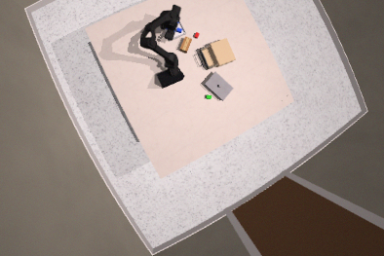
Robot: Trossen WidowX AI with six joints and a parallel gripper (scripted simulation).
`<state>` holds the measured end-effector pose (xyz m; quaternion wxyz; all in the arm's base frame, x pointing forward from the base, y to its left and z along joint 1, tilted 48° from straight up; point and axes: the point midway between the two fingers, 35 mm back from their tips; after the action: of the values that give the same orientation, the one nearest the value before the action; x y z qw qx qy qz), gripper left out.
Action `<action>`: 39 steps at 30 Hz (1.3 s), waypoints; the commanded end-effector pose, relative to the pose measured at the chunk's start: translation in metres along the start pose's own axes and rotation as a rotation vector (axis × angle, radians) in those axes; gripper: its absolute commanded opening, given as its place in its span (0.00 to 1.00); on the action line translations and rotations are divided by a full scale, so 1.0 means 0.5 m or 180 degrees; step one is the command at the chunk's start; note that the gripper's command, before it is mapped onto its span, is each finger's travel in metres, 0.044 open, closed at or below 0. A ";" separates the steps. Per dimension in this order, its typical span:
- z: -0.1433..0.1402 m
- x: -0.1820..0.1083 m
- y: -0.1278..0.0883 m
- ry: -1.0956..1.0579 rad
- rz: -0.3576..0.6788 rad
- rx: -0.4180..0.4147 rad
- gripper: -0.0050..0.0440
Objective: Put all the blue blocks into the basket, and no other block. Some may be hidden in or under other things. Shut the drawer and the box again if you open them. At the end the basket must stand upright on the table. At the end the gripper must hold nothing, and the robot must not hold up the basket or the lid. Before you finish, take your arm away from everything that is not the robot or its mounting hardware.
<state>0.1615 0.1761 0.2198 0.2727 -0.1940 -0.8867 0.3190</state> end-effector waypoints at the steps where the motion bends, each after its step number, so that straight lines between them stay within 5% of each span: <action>1: -0.001 -0.001 0.012 0.0006 0.0005 -0.0004 0.10; 9: -0.001 -0.001 0.055 0.0006 0.0005 -0.0004 0.10; 31: -0.001 -0.001 0.087 0.0006 0.0005 -0.0004 0.10; 32: -0.001 -0.001 0.087 0.0006 0.0005 -0.0004 0.50; 39: -0.001 -0.001 0.087 0.0006 0.0005 -0.0004 0.50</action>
<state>0.1687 0.2073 0.1908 0.2718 -0.1933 -0.8870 0.3195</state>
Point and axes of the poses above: the point midway between the two fingers, 35 mm back from their tips, its own y axis out along the fingers, its own z axis across the jaws, x = y × z, and after that the axes turned 13 degrees about -y, right-handed
